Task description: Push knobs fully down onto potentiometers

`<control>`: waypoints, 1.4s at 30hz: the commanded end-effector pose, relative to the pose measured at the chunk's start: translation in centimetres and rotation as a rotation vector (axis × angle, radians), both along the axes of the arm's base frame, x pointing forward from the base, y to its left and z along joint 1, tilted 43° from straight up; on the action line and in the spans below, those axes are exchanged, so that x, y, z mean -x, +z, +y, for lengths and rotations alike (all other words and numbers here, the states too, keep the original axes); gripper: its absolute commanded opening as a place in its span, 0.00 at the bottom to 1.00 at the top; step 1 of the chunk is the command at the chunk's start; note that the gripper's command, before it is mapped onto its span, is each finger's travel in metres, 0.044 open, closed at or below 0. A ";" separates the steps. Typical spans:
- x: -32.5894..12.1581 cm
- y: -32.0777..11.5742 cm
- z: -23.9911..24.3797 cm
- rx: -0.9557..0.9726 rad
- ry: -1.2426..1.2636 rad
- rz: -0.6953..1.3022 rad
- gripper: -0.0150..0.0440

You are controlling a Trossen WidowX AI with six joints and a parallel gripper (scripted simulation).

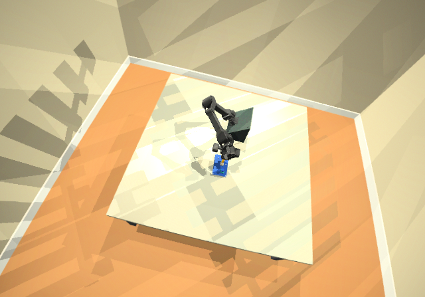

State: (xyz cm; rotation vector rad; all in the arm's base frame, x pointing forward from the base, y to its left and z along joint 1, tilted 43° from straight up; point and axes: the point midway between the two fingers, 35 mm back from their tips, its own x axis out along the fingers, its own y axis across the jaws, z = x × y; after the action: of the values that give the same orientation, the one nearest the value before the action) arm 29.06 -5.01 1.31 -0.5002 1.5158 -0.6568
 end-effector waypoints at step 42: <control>-0.1 -0.2 -0.4 0.006 -0.011 0.001 0.25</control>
State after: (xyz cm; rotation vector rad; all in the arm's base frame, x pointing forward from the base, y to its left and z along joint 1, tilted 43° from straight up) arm 29.07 -5.09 1.24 -0.5001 1.5154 -0.6556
